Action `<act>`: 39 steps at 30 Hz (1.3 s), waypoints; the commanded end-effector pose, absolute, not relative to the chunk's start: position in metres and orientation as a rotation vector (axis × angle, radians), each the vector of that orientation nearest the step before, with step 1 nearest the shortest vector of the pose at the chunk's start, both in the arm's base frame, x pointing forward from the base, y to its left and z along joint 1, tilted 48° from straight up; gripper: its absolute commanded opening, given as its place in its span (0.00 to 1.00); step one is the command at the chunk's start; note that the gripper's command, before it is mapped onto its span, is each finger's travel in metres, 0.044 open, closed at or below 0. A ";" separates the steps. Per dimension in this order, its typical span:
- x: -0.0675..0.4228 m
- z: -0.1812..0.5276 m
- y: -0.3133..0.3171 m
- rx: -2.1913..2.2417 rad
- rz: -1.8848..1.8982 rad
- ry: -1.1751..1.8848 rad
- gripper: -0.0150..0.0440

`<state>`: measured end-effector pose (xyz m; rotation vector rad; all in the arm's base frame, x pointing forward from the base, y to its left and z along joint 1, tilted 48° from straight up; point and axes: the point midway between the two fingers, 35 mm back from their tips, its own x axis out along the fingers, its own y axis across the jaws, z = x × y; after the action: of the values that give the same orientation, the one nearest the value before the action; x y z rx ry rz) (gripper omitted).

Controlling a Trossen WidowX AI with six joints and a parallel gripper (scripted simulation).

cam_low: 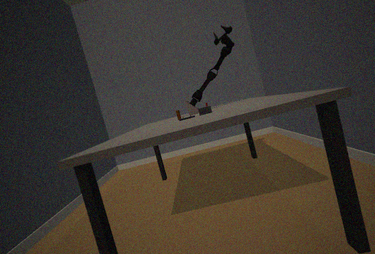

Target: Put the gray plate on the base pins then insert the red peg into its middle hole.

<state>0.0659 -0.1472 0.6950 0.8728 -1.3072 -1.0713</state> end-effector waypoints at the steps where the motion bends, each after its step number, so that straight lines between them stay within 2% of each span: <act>1: 0.066 0.695 -0.147 0.873 -1.071 -1.307 0.98; 4: 0.081 0.698 -0.147 0.783 -1.087 -1.249 1.00; 11: 0.181 0.696 -0.143 0.260 -1.112 -0.867 1.00; 14: 0.203 0.690 -0.140 0.253 -1.046 -0.838 1.00; 21: 0.291 0.657 -0.135 -0.140 -0.964 -0.501 1.00; 31: 0.419 0.541 -0.124 -0.705 -0.622 0.055 1.00; 39: 0.472 0.414 -0.108 -1.006 -0.187 0.419 1.00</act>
<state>0.4597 -0.1141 0.4614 -0.9173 0.3006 -0.3534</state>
